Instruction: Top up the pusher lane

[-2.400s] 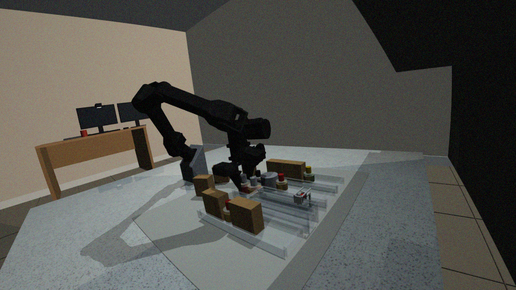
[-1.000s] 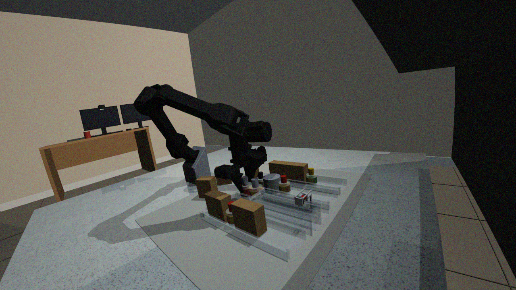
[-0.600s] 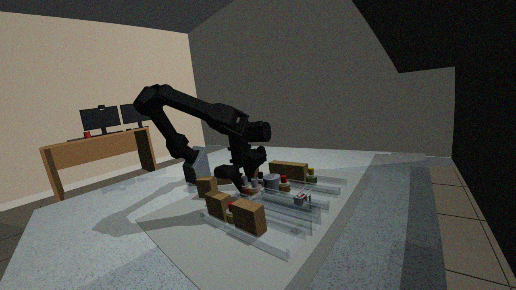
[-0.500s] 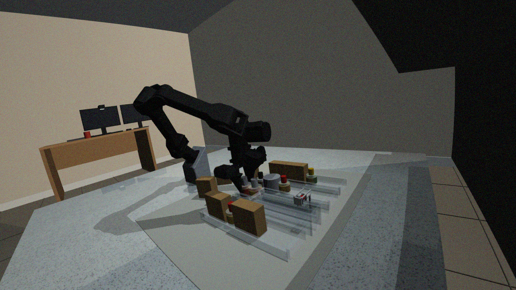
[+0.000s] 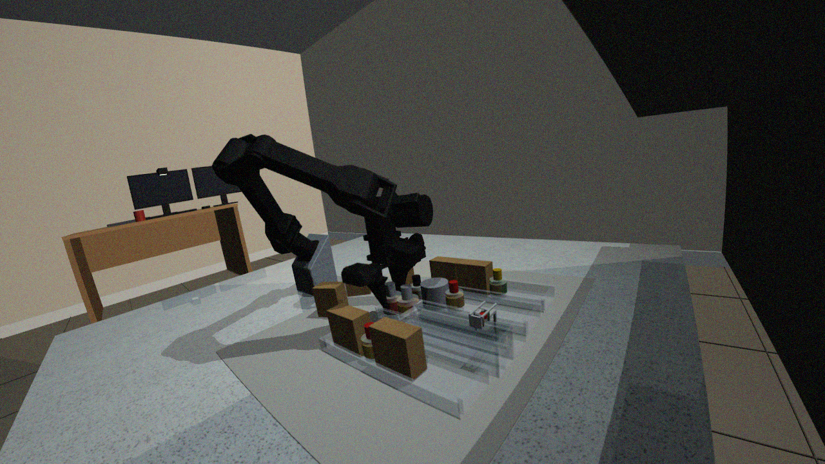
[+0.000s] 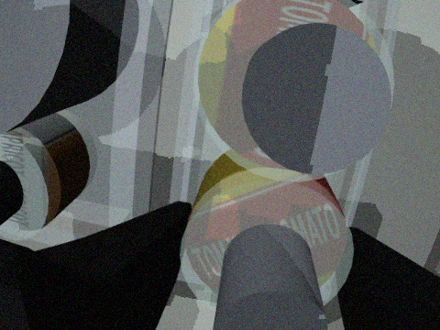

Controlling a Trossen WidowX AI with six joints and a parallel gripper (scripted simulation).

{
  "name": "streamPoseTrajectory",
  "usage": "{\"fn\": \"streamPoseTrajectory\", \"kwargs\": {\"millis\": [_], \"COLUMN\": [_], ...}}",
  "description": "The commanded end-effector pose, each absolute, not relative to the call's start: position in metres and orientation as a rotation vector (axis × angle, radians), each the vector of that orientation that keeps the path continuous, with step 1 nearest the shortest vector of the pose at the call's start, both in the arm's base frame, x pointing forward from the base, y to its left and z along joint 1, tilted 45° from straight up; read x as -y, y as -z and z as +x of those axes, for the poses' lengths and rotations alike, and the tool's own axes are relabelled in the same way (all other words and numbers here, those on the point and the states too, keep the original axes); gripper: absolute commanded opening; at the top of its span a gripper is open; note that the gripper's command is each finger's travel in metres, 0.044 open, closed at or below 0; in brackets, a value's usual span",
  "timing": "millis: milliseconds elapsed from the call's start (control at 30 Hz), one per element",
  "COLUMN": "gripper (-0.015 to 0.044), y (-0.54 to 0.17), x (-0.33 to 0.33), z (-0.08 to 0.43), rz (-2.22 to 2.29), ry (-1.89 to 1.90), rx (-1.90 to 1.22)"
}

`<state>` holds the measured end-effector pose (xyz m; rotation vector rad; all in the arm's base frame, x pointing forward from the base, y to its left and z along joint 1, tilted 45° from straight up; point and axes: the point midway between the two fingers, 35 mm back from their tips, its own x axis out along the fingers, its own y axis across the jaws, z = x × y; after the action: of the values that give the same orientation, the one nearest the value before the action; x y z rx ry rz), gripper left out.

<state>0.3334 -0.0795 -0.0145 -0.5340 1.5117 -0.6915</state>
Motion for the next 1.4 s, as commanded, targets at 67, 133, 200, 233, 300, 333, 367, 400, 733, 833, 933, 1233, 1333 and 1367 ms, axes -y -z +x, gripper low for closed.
{"fn": "streamPoseTrajectory", "kwargs": {"millis": [67,133,200,233,300,333,367,400,733,833,933,1233,1333,1367], "gripper": [0.0052,0.0105,0.0158,0.0184,0.0236,0.0262,0.0289,0.0306,0.0306,0.0306,0.0306,0.0306,0.0306,0.0306], "y": [0.015,0.015,0.015,0.015,0.015,0.015,0.015,0.015,0.000,0.000,0.000,0.000,0.000,0.000], "x": [0.079,0.079,0.079,0.079,0.079,0.079,0.079,0.079,0.065,0.065,0.065,0.061,0.060,0.059], "z": [0.333,0.333,0.333,0.333,0.333,0.333,0.333,0.333,0.335,0.335,0.334,0.311,0.301,0.298], "rz": [-0.529,-0.529,-0.529,-0.529,-0.529,-0.529,-0.529,-0.529,-0.528,-0.528,-0.528,-0.528,-0.529,-0.529], "ry": [0.695,0.695,0.695,0.695,0.695,0.695,0.695,0.695,0.695,0.695,0.695,0.694,0.694,0.694], "rx": [-1.509,-1.509,-1.509,-1.509,-1.509,-1.509,-1.509,-1.509,-1.509,-1.509,-1.509,-1.510,-1.510,-1.511]}}
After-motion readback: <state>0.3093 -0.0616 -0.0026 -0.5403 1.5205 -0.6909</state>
